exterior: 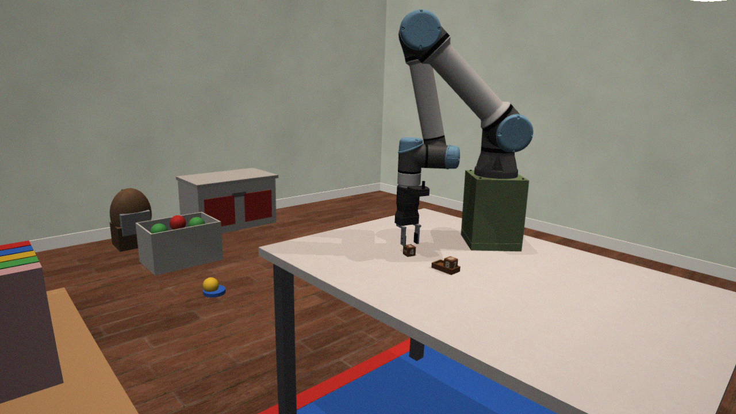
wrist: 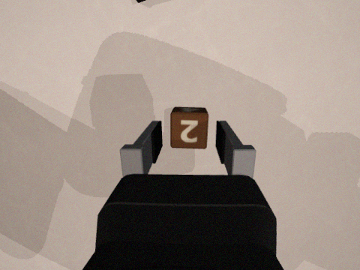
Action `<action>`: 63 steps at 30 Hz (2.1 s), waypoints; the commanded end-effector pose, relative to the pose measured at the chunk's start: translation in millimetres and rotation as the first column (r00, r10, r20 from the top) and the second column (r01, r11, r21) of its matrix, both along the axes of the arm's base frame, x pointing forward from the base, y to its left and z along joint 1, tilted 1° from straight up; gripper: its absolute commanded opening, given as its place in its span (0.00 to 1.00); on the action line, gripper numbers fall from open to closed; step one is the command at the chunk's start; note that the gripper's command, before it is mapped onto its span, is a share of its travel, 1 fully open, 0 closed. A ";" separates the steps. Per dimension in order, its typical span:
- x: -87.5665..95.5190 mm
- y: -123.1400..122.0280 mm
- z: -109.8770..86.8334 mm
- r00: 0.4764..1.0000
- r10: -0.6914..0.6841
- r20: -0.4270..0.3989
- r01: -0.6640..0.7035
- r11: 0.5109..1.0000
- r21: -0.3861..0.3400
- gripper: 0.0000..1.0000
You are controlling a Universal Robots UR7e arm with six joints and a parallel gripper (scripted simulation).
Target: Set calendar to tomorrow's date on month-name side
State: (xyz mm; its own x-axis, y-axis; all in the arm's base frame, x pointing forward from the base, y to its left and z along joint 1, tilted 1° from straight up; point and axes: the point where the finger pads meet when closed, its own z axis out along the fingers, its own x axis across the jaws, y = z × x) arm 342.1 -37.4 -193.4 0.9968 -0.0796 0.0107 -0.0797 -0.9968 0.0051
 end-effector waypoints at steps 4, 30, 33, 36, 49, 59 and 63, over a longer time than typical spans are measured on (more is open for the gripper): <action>2.1 -0.7 -8.1 1.000 0.001 0.003 -0.001 1.000 -0.002 0.90; 1.9 -0.5 -28.2 1.000 0.001 0.002 -0.001 1.000 -0.002 0.90; 1.8 -0.5 -28.2 1.000 0.001 0.002 -0.001 1.000 -0.002 0.90; 1.8 -0.5 -28.2 1.000 0.001 0.002 -0.001 1.000 -0.002 0.90; 1.8 -0.5 -28.2 1.000 0.001 0.002 -0.001 1.000 -0.002 0.90; 1.8 -0.5 -28.2 1.000 0.001 0.002 -0.001 1.000 -0.002 0.60; 1.8 -0.5 -28.2 1.000 0.001 0.002 -0.001 1.000 -0.002 0.60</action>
